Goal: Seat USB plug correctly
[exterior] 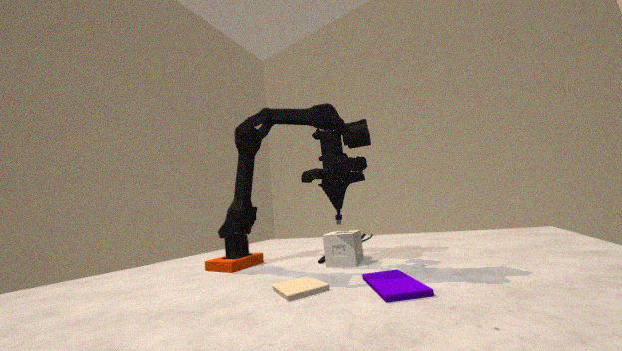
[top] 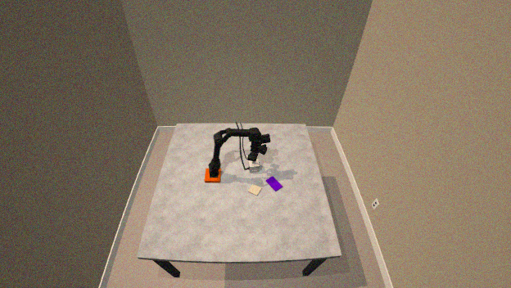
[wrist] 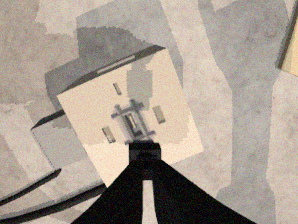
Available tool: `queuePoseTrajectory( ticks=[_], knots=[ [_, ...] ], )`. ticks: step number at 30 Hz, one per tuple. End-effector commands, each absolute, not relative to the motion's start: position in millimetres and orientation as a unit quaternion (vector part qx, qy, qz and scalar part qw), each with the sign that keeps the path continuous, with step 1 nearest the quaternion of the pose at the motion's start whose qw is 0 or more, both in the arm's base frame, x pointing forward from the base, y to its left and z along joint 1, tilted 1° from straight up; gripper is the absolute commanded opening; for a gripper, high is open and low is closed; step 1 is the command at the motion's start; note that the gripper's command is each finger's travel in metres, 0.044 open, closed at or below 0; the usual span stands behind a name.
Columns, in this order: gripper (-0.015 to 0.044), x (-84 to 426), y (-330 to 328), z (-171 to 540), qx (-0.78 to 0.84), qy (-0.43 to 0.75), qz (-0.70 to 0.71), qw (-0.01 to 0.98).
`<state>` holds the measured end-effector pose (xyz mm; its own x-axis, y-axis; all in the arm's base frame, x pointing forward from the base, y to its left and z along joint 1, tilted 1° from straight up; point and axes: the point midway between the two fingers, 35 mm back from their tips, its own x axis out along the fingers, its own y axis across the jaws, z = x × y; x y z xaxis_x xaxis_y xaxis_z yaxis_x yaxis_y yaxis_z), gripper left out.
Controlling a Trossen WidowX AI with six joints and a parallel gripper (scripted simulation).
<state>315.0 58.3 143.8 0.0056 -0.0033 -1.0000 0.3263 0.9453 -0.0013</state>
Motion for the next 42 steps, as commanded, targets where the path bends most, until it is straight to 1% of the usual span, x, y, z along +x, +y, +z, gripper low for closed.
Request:
queuePoseTrajectory(
  ticks=[1,21,42],
  knots=[
    [0.0,314.9,58.2,143.6,0.082,0.7,-0.084,0.704],
    [0.0,314.9,58.2,143.6,-0.103,0.698,0.1,0.701],
    [0.0,314.8,58.2,143.6,-0.289,0.645,0.286,0.647]
  ],
)
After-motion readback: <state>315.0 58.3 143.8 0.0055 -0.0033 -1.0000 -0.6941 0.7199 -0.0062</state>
